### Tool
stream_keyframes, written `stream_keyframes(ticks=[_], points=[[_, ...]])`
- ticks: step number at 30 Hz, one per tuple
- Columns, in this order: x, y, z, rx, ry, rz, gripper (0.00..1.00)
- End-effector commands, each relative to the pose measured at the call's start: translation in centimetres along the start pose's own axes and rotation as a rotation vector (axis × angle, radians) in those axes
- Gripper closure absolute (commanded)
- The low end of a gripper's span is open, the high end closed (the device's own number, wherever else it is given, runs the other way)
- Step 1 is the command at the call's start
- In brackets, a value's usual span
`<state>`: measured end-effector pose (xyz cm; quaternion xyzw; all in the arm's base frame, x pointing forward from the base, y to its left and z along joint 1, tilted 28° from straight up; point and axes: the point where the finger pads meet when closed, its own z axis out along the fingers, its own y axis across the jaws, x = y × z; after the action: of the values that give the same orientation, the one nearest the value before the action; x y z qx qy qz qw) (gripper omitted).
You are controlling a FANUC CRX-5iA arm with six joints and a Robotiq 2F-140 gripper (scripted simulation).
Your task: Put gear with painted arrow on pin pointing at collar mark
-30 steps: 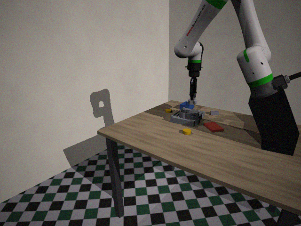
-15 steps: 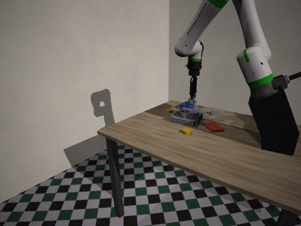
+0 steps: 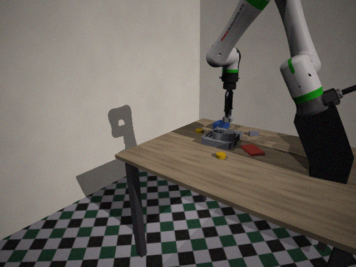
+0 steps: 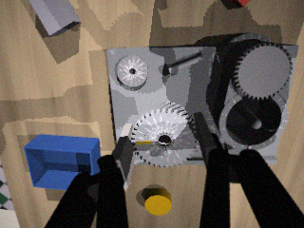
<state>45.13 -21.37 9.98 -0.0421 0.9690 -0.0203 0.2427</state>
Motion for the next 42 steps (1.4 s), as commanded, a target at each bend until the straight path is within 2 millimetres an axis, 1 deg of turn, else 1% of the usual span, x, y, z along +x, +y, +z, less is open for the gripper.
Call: stream_keyframes(ticks=[1,18,19,20,21,23,25,26,27,28,42], points=[[0.0,0.0,0.0,0.0,0.0,0.0,1.0],[0.0,0.1,0.0,0.0,0.0,0.0,1.0],[-0.2,0.6,0.0,0.0,0.002,0.0,1.0],[-0.5,1.6,0.1,0.0,0.005,0.001,1.0],[-0.9,3.2,0.1,0.001,0.008,0.002,1.0],[-1.8,6.9,0.1,0.002,0.007,0.001,1.0],[-1.8,6.9,0.1,0.002,0.007,0.001,1.0],[-2.2,8.5,0.0,0.001,0.004,0.0,1.0],[-2.5,9.6,0.0,0.0,0.0,0.0,1.0],[-2.6,10.1,0.0,0.0,-0.002,0.0,1.0],[-2.6,10.2,0.0,0.0,-0.002,-0.015,1.0]])
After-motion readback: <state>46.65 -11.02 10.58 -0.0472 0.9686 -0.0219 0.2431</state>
